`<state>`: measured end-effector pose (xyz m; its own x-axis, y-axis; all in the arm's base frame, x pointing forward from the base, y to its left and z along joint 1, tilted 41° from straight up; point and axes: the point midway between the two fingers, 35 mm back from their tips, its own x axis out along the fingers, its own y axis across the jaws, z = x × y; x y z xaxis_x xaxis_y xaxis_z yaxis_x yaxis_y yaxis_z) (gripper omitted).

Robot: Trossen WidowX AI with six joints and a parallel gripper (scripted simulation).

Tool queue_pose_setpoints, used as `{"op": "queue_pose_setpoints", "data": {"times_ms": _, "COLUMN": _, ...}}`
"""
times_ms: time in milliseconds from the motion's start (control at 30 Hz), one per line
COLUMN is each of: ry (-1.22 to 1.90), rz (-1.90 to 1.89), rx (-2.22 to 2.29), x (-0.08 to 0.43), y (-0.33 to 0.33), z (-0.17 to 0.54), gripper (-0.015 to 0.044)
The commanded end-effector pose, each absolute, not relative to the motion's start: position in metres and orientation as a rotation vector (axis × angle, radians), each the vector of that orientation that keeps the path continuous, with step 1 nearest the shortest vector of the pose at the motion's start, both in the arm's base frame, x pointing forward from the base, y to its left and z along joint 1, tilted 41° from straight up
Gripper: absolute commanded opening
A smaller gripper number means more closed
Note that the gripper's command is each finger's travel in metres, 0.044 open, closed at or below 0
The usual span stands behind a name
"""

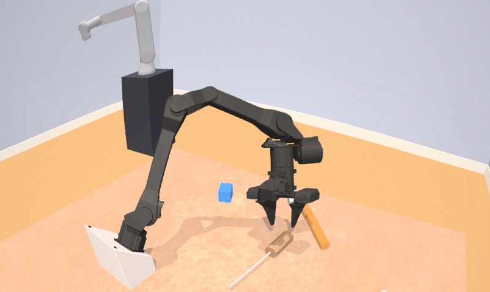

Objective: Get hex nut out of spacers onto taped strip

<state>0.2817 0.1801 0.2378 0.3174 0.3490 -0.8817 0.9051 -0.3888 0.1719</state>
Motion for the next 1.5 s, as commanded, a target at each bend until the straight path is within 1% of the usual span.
{"op": "queue_pose_setpoints", "data": {"times_ms": 0, "ry": 1.104, "rz": -1.037, "rx": 1.898, "x": 0.282, "y": 0.18, "z": 0.237, "gripper": 0.028}}
{"op": "queue_pose_setpoints", "data": {"times_ms": 1467, "ry": 1.107, "rz": -1.037, "rx": 1.9, "x": 0.289, "y": 0.222, "z": 0.19, "gripper": 0.028}}
